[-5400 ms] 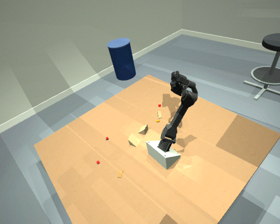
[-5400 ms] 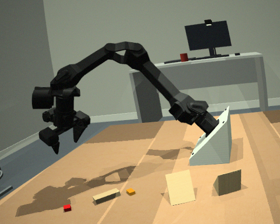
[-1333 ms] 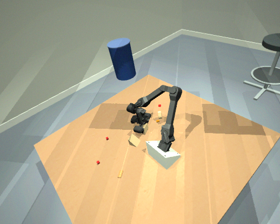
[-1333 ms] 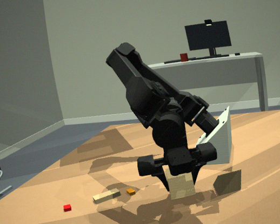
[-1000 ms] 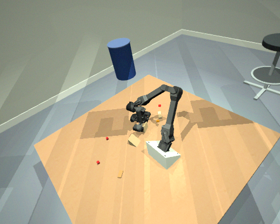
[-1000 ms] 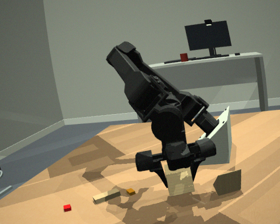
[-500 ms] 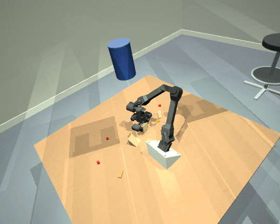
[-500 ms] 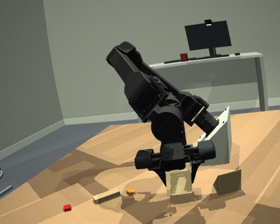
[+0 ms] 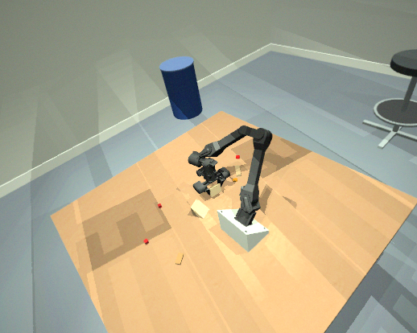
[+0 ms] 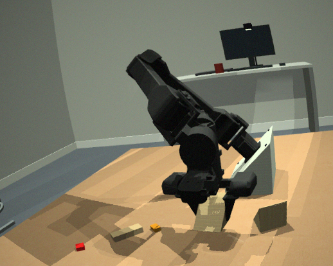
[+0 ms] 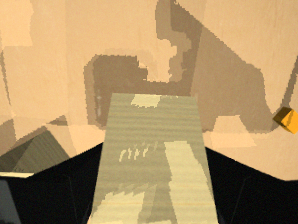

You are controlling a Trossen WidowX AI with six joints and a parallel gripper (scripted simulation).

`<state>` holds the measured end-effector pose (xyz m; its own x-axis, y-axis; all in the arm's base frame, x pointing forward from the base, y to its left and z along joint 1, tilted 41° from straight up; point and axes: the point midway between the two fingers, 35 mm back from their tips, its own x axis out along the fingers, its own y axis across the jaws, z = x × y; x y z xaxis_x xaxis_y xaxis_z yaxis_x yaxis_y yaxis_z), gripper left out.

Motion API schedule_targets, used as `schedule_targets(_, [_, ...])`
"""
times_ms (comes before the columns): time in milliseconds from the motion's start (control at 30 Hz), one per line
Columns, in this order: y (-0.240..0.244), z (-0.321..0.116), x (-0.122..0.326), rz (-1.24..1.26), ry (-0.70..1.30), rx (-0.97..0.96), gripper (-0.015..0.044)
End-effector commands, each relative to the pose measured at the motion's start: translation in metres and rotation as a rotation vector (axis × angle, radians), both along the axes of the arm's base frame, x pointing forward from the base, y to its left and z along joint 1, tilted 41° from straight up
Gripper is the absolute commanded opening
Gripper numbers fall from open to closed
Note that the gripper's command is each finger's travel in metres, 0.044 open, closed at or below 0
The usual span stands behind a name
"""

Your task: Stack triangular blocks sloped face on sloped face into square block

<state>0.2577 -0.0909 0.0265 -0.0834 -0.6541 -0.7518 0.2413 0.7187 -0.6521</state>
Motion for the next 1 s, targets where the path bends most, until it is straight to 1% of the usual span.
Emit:
schedule_targets(0, [0.0003,0.0,-0.0001,-0.071,-0.063,-0.005,0.0])
schedule_targets(700, [0.0,0.0003,-0.0004,-0.558,-0.486,-0.055,0.0])
schedule_targets(967, [-0.0001,0.0003,-0.0006,-0.701,-0.611,-0.07,0.0])
